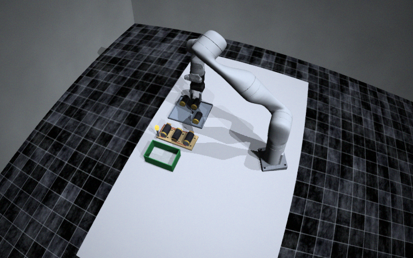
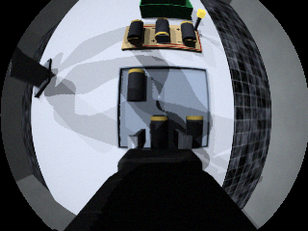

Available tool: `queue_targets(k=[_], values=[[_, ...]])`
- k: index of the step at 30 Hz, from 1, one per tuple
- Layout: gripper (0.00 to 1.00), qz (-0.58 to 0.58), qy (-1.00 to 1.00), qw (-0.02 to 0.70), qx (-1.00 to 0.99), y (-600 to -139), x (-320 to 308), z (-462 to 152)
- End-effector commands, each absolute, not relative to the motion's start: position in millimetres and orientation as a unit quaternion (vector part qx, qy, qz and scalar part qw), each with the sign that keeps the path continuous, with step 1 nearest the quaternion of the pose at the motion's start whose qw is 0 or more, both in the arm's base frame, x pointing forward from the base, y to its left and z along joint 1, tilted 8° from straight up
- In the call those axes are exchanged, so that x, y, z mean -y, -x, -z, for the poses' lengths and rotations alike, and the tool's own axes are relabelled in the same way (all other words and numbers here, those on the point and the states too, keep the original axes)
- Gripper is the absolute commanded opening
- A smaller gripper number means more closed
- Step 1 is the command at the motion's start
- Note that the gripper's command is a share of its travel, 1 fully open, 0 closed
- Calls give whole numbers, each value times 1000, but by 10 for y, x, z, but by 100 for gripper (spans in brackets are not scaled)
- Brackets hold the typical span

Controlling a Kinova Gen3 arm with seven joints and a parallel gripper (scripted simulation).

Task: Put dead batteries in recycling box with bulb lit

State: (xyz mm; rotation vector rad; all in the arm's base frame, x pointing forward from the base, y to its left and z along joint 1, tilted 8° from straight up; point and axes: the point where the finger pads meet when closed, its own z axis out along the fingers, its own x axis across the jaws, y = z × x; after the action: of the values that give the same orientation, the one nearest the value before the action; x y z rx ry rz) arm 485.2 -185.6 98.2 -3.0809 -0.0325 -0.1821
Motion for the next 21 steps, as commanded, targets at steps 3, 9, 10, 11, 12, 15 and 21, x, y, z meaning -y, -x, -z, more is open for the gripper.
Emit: queue_targets(k=[3, 9, 10, 11, 12, 15, 21], values=[[90, 60, 998, 27, 10, -4856, 1860, -991], [90, 60, 998, 27, 10, -4859, 1859, -968], [90, 60, 998, 27, 10, -4859, 1859, -968], [90, 60, 998, 27, 10, -4862, 1857, -942], [90, 60, 998, 27, 10, -4867, 1855, -907], [90, 60, 998, 27, 10, -4883, 1848, -774], [90, 60, 998, 27, 10, -4898, 1841, -644]])
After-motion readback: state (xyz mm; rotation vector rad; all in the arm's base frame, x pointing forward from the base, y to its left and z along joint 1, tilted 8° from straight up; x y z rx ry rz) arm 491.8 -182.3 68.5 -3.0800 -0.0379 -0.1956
